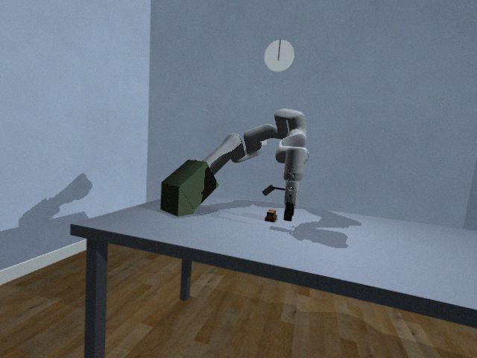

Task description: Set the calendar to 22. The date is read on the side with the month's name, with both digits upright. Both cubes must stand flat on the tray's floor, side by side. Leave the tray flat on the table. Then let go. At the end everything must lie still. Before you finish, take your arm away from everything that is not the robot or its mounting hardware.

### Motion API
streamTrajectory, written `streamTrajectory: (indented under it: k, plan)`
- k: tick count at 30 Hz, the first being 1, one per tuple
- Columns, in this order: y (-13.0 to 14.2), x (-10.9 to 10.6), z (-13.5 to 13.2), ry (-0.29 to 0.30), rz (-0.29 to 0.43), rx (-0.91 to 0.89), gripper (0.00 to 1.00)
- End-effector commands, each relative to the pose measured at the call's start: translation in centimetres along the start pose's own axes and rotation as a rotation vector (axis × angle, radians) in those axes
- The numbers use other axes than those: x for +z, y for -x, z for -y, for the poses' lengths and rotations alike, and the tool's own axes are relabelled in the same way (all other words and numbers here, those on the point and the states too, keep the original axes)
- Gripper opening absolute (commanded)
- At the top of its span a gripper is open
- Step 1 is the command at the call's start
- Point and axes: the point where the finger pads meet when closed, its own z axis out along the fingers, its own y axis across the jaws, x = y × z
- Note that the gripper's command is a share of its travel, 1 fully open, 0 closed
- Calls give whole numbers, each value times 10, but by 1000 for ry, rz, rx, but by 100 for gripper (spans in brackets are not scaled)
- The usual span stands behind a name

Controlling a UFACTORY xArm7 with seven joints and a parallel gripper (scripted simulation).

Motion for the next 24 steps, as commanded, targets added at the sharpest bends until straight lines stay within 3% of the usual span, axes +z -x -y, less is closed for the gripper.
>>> streamTrajectory:
  k: [1, 7, 24]
  plan:
    - [1, 8, 2, -3, 3, 0, 100]
    - [1, 23, 2, -3, 3, 0, 100]
    - [1, 27, 2, -3, 3, 0, 100]
